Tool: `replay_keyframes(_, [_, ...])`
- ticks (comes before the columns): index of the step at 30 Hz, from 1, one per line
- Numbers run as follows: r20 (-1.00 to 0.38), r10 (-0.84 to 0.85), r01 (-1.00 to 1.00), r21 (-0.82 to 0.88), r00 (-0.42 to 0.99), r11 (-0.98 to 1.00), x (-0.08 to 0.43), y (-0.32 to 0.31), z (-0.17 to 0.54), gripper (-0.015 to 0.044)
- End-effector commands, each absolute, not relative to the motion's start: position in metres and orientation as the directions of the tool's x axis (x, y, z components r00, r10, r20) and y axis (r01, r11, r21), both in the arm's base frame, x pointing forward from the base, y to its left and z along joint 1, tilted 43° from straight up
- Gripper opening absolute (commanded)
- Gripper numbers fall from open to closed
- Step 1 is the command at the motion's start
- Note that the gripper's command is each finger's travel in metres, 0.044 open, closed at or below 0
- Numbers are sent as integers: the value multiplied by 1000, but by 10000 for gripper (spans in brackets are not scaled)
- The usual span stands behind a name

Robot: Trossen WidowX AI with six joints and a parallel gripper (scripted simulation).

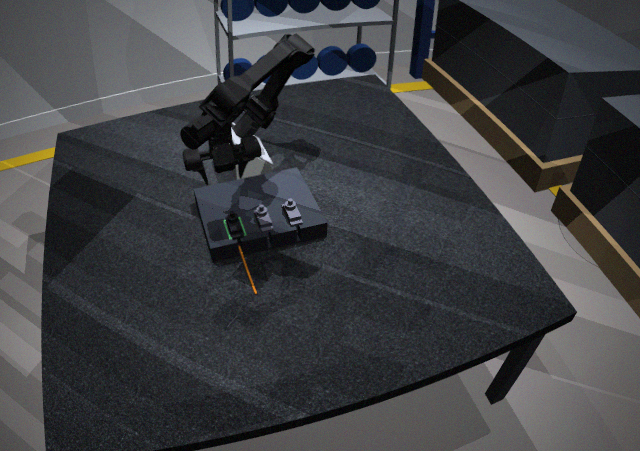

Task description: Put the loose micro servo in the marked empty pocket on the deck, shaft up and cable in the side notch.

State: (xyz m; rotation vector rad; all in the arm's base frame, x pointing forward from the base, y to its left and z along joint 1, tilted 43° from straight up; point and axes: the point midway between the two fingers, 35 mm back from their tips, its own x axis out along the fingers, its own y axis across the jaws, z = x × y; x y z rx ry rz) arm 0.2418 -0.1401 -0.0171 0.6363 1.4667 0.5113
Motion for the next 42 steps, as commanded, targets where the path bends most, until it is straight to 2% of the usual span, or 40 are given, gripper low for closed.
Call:
replay_keyframes(1, [-741,670,50,672,47,739,218,-143,-6,440])
replay_keyframes(13, [-742,667,69,670,61,739,216,-178,30,440])
replay_keyframes(42, [-742,667,69,670,61,739,216,-178,30,440])
